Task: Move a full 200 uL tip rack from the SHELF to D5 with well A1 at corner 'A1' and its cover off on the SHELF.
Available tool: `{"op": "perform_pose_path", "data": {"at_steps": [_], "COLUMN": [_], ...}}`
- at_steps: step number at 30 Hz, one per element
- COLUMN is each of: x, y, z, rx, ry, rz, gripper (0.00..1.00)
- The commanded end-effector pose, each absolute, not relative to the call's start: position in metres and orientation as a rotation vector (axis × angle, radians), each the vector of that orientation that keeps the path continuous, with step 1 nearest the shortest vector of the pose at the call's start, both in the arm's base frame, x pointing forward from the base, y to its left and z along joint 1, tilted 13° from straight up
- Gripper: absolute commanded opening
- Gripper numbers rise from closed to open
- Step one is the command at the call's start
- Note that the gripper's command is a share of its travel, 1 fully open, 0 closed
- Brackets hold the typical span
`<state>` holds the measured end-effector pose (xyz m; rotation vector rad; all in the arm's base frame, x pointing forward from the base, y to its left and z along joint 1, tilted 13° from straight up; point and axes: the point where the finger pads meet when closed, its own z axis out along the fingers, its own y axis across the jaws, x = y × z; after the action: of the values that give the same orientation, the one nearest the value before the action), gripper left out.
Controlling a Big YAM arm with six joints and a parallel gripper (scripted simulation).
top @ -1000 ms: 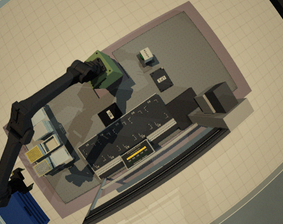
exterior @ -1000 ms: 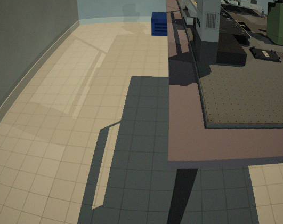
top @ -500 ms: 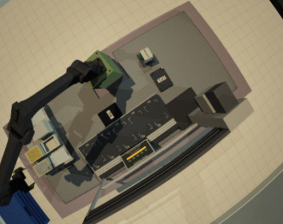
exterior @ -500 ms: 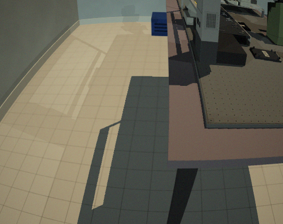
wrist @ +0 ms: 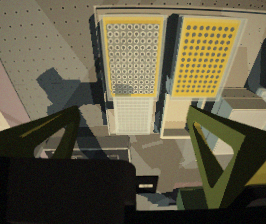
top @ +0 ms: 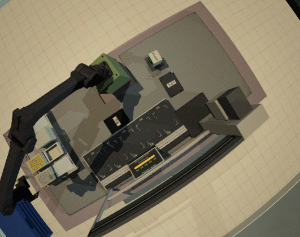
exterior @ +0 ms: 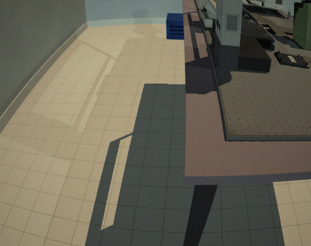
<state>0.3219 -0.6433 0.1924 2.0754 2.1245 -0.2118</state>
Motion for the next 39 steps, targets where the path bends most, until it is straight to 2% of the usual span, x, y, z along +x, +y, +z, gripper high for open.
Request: {"op": "perform_pose_path", "data": {"at_steps": [1,10,17,20,29,33,34,39], "x": [0.321,0.319,0.326,0.319,0.321,0.321,0.320,0.320], "y": [-0.653,-0.656,-0.668,-0.659,-0.662,-0.665,-0.664,-0.665], "z": [0.212,0.177,0.205,0.165,0.150,0.160,0.188,0.137], "rx": [2.039,2.062,2.014,2.062,2.060,2.047,2.021,2.061], "ry": [2.083,2.106,2.053,2.106,2.107,2.089,2.057,2.106], "rz": [-0.232,-0.219,-0.247,-0.219,-0.219,-0.229,-0.245,-0.219], "gripper": [1.00,1.00,1.00,1.00,1.00,1.00,1.00,1.00]}}
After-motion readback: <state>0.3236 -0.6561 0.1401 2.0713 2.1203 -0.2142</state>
